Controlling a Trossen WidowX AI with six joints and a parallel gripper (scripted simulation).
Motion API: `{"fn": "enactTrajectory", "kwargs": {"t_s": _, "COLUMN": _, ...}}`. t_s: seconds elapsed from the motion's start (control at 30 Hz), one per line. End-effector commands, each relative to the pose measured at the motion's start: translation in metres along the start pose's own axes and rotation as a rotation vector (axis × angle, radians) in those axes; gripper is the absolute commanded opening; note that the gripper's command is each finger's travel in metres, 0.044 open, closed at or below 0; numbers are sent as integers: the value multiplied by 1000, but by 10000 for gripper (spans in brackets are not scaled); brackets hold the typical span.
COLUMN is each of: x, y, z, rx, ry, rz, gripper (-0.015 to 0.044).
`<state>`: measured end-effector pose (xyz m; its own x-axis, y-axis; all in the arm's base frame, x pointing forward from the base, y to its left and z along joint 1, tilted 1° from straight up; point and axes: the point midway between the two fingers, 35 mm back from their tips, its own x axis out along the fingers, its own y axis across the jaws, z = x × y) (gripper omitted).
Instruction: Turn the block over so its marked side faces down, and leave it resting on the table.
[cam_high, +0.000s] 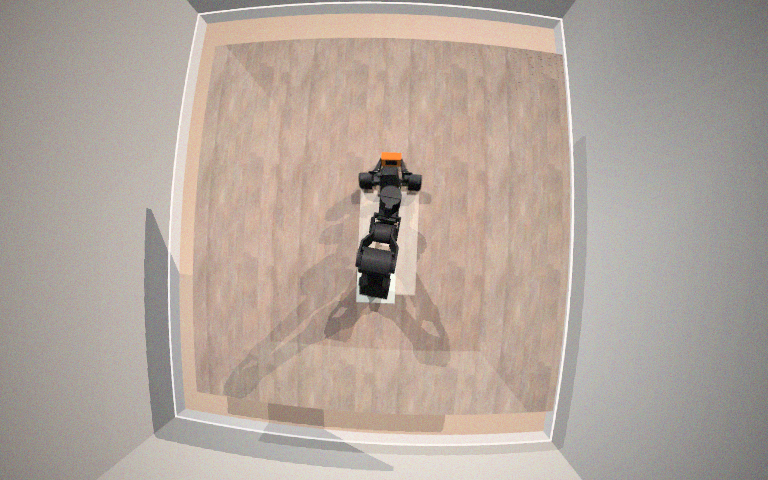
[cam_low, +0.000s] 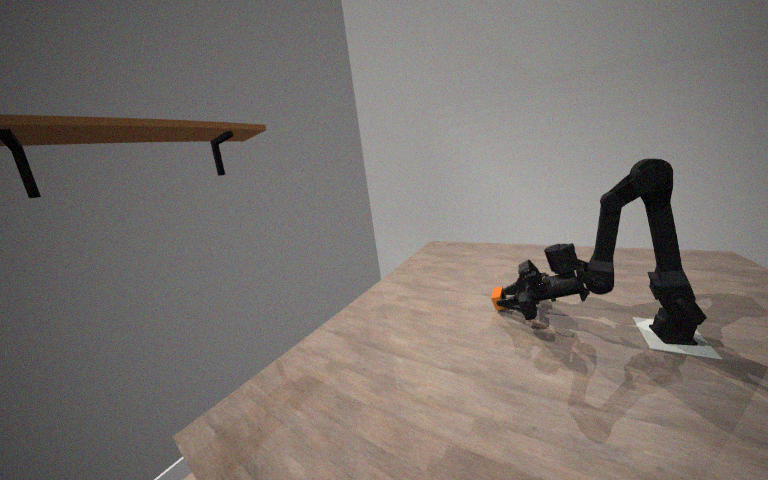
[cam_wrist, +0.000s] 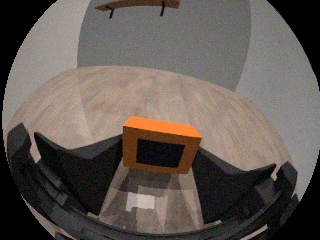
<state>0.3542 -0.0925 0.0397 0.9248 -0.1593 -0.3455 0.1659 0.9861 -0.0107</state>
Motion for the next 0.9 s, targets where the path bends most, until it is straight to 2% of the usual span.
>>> {"fn": "enactTrajectory", "kwargs": {"t_s": 0.0, "x": 0, "y": 0, "z": 0, "rx": 7, "ry": -2, "rz": 3, "gripper": 263}}
{"fn": "enactTrajectory", "kwargs": {"t_s": 0.23, "x": 0, "y": 0, "z": 0, "rx": 7, "ry": -2, "rz": 3, "gripper": 440}}
{"fn": "enactTrajectory", "kwargs": {"t_s": 0.87, "x": 0, "y": 0, "z": 0, "rx": 7, "ry": -2, "rz": 3, "gripper": 440}}
